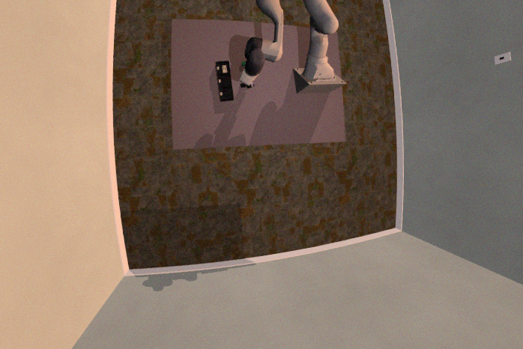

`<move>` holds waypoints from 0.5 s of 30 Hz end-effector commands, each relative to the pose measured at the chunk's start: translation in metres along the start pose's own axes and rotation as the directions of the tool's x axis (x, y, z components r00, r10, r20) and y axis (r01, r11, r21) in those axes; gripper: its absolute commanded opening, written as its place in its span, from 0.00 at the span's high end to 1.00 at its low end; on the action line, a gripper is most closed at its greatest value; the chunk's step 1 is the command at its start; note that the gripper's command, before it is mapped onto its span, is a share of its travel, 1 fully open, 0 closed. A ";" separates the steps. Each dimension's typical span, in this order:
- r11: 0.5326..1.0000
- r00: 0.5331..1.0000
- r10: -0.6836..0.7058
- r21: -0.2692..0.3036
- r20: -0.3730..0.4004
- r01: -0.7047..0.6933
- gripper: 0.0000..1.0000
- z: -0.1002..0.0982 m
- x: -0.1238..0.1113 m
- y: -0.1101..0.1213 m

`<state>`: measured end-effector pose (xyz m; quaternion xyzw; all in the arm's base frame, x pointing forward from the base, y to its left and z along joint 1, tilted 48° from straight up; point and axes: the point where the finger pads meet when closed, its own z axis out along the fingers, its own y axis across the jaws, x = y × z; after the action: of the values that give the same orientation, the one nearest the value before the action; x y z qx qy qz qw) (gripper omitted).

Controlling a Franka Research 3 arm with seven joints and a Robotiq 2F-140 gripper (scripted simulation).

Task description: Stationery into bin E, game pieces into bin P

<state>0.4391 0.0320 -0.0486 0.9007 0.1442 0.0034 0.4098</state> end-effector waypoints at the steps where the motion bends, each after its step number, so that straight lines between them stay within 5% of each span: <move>1: 1.000 1.000 0.014 0.006 -0.009 -0.014 0.77 0.001 0.005 -0.001; 15: 1.000 1.000 0.014 0.006 -0.009 -0.014 0.77 0.012 0.005 0.000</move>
<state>0.4432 0.0248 -0.0560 0.9014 0.1433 0.0069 0.4085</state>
